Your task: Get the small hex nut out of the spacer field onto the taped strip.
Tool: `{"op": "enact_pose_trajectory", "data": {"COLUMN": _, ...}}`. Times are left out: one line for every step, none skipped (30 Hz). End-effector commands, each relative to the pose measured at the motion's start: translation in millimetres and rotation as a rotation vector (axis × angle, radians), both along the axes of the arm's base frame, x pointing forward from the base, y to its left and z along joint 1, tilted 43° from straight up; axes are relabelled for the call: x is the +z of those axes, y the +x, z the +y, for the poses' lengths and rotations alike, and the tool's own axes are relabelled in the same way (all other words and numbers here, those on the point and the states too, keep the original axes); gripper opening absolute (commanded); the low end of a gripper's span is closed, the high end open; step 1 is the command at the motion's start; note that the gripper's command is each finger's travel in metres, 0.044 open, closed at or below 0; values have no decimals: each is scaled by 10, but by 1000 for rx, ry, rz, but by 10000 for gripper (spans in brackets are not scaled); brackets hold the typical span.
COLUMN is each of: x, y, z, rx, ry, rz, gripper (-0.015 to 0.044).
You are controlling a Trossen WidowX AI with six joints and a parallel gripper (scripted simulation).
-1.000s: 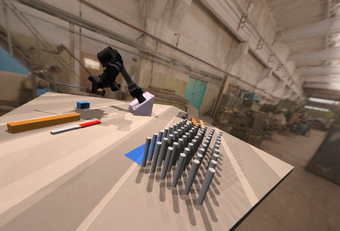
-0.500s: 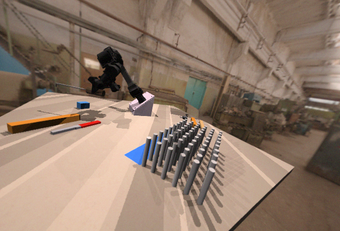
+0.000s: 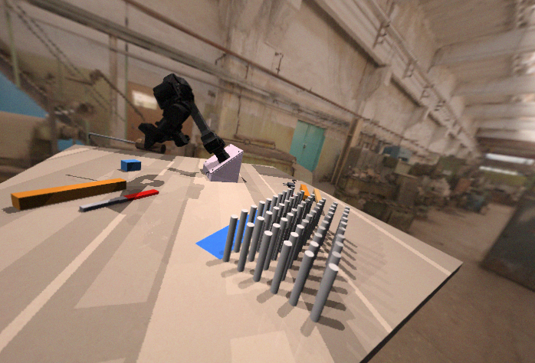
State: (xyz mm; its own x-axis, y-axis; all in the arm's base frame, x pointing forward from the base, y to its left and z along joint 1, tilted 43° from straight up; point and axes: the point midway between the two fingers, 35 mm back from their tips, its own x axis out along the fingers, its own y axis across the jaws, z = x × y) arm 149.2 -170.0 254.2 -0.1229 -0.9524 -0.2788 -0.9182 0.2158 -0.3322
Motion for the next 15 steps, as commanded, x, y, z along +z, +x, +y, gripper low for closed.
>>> {"op": "enact_pose_trajectory", "data": {"x": -45, "y": 6, "z": -11, "rx": 0, "ry": 6, "rz": 10, "gripper": 0}}
{"op": "enact_pose_trajectory", "data": {"x": -50, "y": 8, "z": -13, "rx": -1, "ry": 7, "rz": 10, "gripper": 0}}
{"op": "enact_pose_trajectory", "data": {"x": -55, "y": 10, "z": -16, "rx": -1, "ry": 8, "rz": 9, "gripper": 0}}
{"op": "enact_pose_trajectory", "data": {"x": -60, "y": 11, "z": -18, "rx": -1, "ry": 8, "rz": 9, "gripper": 0}}
{"op": "enact_pose_trajectory", "data": {"x": -65, "y": 13, "z": -21, "rx": -2, "ry": 9, "rz": 9, "gripper": 0}}
{"op": "enact_pose_trajectory", "data": {"x": -70, "y": 15, "z": -23, "rx": -2, "ry": 10, "rz": 9, "gripper": 0}}
{"op": "enact_pose_trajectory", "data": {"x": -75, "y": 17, "z": -26, "rx": -2, "ry": 10, "rz": 9, "gripper": 0}}
{"op": "enact_pose_trajectory", "data": {"x": -80, "y": 19, "z": -28, "rx": -3, "ry": 11, "rz": 9, "gripper": 0}}
{"op": "enact_pose_trajectory", "data": {"x": -85, "y": 20, "z": -31, "rx": -3, "ry": 12, "rz": 9, "gripper": 0}}
{"op": "enact_pose_trajectory", "data": {"x": -90, "y": 22, "z": -34, "rx": -3, "ry": 12, "rz": 9, "gripper": 0}}
{"op": "enact_pose_trajectory", "data": {"x": -95, "y": 24, "z": -36, "rx": -4, "ry": 13, "rz": 9, "gripper": 0}}
{"op": "enact_pose_trajectory", "data": {"x": -99, "y": 26, "z": -39, "rx": -4, "ry": 13, "rz": 9, "gripper": 0}}
{"op": "enact_pose_trajectory", "data": {"x": -104, "y": 28, "z": -41, "rx": -4, "ry": 14, "rz": 9, "gripper": 0}}
{"op": "enact_pose_trajectory", "data": {"x": -109, "y": 29, "z": -44, "rx": -5, "ry": 15, "rz": 8, "gripper": 0}}
{"op": "enact_pose_trajectory", "data": {"x": -114, "y": 31, "z": -46, "rx": -5, "ry": 15, "rz": 8, "gripper": 0}}
